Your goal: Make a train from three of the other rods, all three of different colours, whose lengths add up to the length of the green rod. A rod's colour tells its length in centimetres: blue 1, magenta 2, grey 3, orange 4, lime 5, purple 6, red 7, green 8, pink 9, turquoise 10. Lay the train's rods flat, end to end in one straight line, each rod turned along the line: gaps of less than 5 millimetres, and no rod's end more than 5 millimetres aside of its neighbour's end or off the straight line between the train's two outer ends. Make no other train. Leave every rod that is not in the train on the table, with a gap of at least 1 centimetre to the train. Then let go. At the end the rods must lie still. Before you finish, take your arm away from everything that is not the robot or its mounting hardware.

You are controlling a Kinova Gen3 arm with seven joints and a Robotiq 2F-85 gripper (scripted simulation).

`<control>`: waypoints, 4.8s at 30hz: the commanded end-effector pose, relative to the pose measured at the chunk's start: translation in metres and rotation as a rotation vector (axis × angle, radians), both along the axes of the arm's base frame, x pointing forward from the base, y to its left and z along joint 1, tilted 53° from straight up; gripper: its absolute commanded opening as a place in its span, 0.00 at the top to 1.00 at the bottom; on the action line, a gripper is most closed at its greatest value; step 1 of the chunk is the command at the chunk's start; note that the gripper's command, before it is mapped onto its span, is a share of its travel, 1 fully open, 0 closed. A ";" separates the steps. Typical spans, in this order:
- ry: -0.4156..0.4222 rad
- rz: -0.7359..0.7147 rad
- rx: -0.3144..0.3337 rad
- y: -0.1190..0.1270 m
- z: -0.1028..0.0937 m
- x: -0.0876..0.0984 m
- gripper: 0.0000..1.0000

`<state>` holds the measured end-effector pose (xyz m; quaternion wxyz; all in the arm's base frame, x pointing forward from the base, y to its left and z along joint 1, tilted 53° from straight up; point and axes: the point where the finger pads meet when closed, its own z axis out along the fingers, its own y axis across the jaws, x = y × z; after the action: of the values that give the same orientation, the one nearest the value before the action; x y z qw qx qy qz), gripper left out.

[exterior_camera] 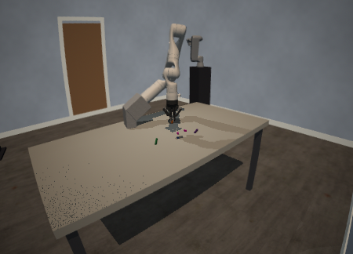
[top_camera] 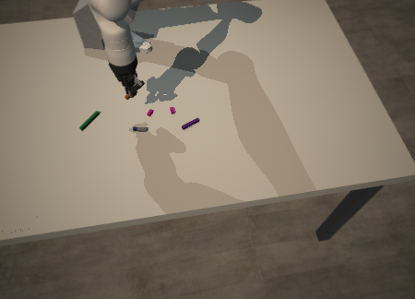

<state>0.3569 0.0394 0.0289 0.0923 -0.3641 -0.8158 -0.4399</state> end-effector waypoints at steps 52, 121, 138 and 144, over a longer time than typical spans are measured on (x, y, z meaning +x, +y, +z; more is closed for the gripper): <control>0.679 -0.519 0.150 0.031 0.055 0.064 0.95; 0.678 -0.519 0.149 0.097 0.004 0.080 0.95; 0.673 -0.515 0.148 0.096 0.004 0.079 0.95; 0.673 -0.515 0.148 0.096 0.004 0.079 0.95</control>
<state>0.4340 0.1360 0.0340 0.2713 -0.6749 -0.5839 -0.3606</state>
